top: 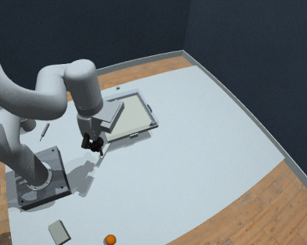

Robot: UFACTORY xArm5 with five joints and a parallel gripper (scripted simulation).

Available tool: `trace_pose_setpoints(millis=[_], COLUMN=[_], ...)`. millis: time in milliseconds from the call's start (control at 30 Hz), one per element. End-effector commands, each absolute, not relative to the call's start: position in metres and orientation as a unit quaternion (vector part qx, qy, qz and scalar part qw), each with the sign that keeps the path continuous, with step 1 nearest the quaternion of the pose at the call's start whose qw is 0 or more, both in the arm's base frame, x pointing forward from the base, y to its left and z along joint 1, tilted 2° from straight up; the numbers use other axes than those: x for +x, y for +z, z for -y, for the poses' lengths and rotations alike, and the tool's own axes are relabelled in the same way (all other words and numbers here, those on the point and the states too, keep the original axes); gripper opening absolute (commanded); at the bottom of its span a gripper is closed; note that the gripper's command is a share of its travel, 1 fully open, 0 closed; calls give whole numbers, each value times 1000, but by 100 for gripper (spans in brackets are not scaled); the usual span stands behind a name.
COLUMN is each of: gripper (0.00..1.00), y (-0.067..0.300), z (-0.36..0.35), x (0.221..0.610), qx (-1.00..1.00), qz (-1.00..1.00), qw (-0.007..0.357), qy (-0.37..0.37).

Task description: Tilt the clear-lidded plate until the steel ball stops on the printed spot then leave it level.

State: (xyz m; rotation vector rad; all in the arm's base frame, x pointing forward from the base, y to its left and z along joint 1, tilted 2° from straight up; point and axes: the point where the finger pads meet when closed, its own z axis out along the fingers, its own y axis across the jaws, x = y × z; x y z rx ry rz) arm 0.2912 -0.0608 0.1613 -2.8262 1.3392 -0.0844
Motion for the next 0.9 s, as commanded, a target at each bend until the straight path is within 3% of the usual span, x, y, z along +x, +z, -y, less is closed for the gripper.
trace_pose_setpoints(millis=[0,200,233,867], gripper=[100,100,62,62], y=[167,167,167,167], z=[38,37,37,37], x=[282,281,281,281], qx=[-896,-896,-896,-896], qz=[-443,-444,-444,-444], qw=[2,2,2,2], qy=[-7,-6,-6,-6])
